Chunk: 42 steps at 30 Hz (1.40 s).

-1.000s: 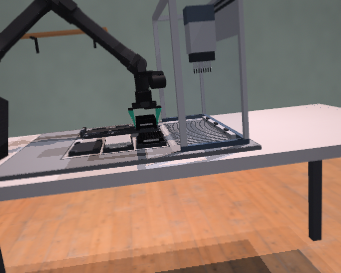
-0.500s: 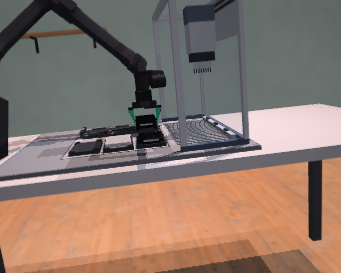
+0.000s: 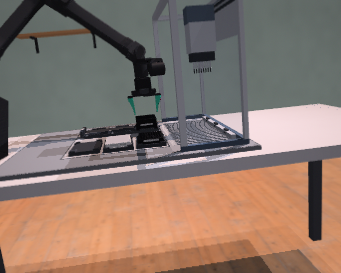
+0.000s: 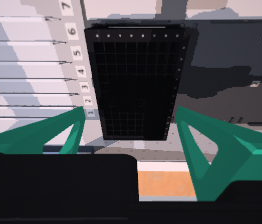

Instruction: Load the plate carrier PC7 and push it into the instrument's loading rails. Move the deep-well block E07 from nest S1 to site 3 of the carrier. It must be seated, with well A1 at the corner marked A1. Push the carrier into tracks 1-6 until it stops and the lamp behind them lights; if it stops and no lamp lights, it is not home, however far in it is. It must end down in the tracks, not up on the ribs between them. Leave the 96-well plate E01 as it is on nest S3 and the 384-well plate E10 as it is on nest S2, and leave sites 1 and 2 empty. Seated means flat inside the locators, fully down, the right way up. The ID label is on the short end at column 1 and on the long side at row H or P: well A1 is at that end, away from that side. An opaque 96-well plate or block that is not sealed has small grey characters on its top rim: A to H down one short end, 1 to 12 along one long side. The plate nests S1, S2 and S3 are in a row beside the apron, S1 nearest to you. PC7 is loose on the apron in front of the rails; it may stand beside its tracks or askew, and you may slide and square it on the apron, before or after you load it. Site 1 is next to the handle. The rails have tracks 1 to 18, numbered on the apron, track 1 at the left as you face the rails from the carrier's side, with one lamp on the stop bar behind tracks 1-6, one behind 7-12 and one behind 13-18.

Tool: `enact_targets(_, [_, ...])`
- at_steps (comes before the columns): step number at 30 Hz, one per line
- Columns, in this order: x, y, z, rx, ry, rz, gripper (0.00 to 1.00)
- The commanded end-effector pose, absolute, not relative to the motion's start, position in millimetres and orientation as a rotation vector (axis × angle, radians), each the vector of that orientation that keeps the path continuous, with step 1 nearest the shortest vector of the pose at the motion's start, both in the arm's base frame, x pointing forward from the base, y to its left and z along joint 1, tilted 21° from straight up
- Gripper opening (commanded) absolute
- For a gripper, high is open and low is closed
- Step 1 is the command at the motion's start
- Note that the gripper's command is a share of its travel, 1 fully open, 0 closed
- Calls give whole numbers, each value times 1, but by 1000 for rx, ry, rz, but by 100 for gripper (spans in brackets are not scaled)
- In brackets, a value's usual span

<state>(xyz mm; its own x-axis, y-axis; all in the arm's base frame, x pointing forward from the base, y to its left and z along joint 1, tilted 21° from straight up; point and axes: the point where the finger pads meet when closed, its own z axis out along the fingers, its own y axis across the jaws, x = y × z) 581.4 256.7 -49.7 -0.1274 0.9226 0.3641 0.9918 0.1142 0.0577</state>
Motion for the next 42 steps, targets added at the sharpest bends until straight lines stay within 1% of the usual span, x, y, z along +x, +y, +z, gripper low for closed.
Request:
enact_targets(1, [587, 242, -28, -1903, -2160, -442, 96])
enact_targets(2, [587, 242, -28, -1903, -2160, -442, 96])
enact_targets(3, [574, 250, -53, -1879, -2157, -379, 96])
enact_targets(6, [589, 237, -13, -1904, -2163, -451, 96])
enact_targets(12, [597, 233, 14, -1904, -2172, -479, 96])
enact_targets(13, [591, 242, -2, -1897, -2169, -452, 96])
enact_targets(15, [591, 242, -2, -1897, -2169, -452, 96])
enact_targets(16, [580, 226, 0, -1870, -2196, -451, 80])
enact_targets(19, [577, 228, 2, -1834, -2241, -483, 80])
enact_targets(22, [550, 242, 2, -1690, -2365, -493, 80])
enact_targets(34, [471, 229, -1, -1212, -2707, -547, 80])
enact_targets(36, [471, 229, -1, -1212, -2707, -547, 80])
enact_targets(42, [431, 223, -2, -946, -2844, -569, 80])
